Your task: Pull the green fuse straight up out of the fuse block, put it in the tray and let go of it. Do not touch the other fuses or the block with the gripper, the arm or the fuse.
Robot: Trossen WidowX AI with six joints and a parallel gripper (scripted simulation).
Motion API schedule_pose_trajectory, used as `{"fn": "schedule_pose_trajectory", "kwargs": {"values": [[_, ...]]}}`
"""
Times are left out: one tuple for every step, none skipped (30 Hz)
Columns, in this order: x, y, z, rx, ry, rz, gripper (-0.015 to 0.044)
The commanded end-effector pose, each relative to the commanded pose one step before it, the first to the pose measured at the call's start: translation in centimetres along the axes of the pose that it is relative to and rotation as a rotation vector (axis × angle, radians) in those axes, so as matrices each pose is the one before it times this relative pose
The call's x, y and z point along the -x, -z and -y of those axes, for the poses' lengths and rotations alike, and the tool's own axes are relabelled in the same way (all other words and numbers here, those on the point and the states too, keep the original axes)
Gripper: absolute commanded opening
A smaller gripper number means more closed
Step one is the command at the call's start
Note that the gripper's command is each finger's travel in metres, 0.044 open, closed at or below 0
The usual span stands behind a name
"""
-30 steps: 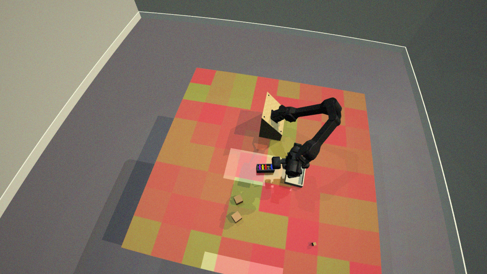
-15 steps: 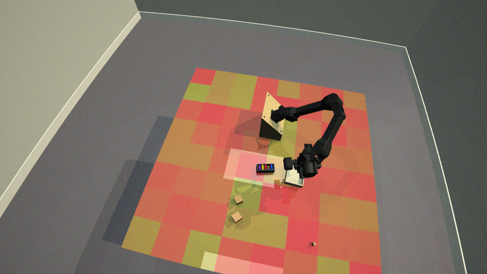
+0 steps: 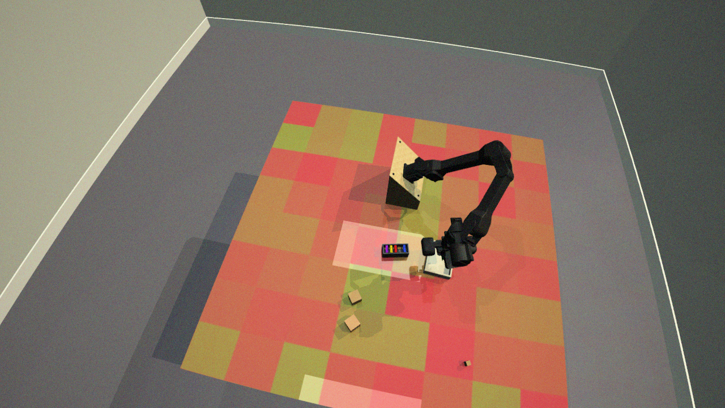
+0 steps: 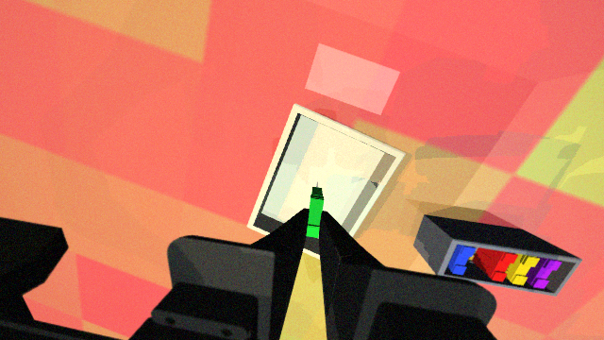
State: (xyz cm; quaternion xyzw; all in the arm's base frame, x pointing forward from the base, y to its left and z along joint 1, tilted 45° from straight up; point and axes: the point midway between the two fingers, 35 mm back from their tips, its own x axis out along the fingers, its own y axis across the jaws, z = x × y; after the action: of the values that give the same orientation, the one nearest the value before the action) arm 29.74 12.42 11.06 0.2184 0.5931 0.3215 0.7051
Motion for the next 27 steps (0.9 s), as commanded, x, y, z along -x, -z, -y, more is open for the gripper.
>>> {"fn": "schedule_pose_trajectory", "kwargs": {"values": [[-0.681,0.090,0.124,-0.0078,0.00470,-0.00164,0.0000],[-0.159,0.008,-0.007,0.0000,-0.00022,0.00007,0.0000],[-0.159,0.009,-0.008,0.0000,-0.00024,0.00007,0.0000],[-0.158,0.010,-0.008,0.0000,-0.00025,0.00007,0.0000],[-0.126,0.009,-0.007,0.0000,-0.00021,0.00006,0.0000],[-0.076,0.005,-0.004,0.0000,-0.00013,0.00004,0.0000],[-0.025,0.002,-0.001,0.0000,-0.00005,0.00001,0.0000],[0.320,-0.062,-0.132,0.0077,-0.00516,0.00047,0.0026],[0.000,0.000,0.000,0.0000,0.00000,0.00000,0.0053],[0.000,0.000,0.000,0.0000,0.00000,0.00000,0.0079],[0.000,0.000,0.000,0.0000,0.00000,0.00000,0.0105],[0.000,0.000,0.000,0.0000,0.00000,0.00000,0.0131],[0.000,0.000,0.000,0.0000,0.00000,0.00000,0.0157],[0.000,0.000,0.000,0.0000,0.00000,0.00000,0.0184],[0.000,0.000,0.000,0.0000,0.00000,0.00000,0.0210],[0.000,0.000,0.000,0.0000,0.00000,0.00000,0.0236],[0.000,0.000,0.000,0.0000,0.00000,0.00000,0.0263],[0.000,0.000,0.000,0.0000,0.00000,0.00000,0.0289],[0.000,0.000,0.000,0.0000,0.00000,0.00000,0.0315],[0.290,-0.014,0.025,-0.0006,0.00091,-0.00013,0.0330],[0.874,-0.023,0.062,-0.0018,0.00239,-0.00038,0.0330],[1.321,0.018,0.058,-0.0028,0.00265,-0.00047,0.0330],[0.886,0.047,0.015,-0.0020,0.00115,-0.00022,0.0330],[0.296,0.022,0.001,-0.0007,0.00028,-0.00005,0.0330],[0.000,0.000,0.000,0.0000,0.00000,0.00000,0.0330],[0.000,0.000,0.000,0.0000,0.00000,0.00000,0.0330],[0.000,0.000,0.000,0.0000,0.00000,0.00000,0.0330]]}}
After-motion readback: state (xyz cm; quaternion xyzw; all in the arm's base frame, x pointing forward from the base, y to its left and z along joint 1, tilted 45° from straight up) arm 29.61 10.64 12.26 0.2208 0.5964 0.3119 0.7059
